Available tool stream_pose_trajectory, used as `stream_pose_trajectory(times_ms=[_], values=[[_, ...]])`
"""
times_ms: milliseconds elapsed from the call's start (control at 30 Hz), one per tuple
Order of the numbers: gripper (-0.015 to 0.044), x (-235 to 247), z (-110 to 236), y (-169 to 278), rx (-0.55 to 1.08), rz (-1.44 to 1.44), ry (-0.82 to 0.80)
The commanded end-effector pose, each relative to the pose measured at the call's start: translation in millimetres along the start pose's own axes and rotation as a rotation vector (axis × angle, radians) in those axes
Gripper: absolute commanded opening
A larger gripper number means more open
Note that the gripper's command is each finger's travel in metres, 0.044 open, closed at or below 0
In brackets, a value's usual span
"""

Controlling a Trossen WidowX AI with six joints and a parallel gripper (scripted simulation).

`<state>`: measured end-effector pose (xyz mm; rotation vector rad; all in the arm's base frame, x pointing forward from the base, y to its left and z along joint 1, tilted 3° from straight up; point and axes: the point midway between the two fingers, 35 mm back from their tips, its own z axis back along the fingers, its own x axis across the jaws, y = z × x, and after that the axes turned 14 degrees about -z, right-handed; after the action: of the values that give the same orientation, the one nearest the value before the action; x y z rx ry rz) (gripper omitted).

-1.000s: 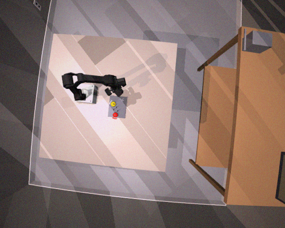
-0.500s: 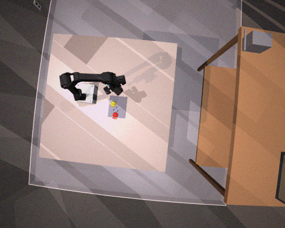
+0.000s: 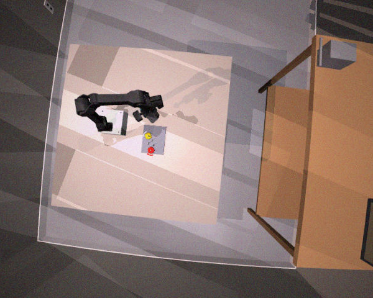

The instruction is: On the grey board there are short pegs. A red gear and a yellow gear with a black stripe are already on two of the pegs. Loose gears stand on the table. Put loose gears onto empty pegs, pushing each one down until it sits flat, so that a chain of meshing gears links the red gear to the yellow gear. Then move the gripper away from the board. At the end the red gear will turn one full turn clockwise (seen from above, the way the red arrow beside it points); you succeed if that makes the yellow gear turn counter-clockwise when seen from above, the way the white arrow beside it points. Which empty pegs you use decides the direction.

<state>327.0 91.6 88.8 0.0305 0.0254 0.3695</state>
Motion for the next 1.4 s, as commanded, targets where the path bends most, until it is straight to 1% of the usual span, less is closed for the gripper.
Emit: stream_pose_trajectory(times_ms=[0,167,333,1367], values=[[0.0000,-0.5,16.8,1.6,0.002,-0.005,-0.015],[0.0000,-3.1,30.5,2.7,0.002,-0.005,-0.015],[0.0000,-3.5,32.2,2.4,0.002,-0.005,-0.015],[0.0000,-14.6,0.1,-76.5,-0.006,-0.005,-0.016]])
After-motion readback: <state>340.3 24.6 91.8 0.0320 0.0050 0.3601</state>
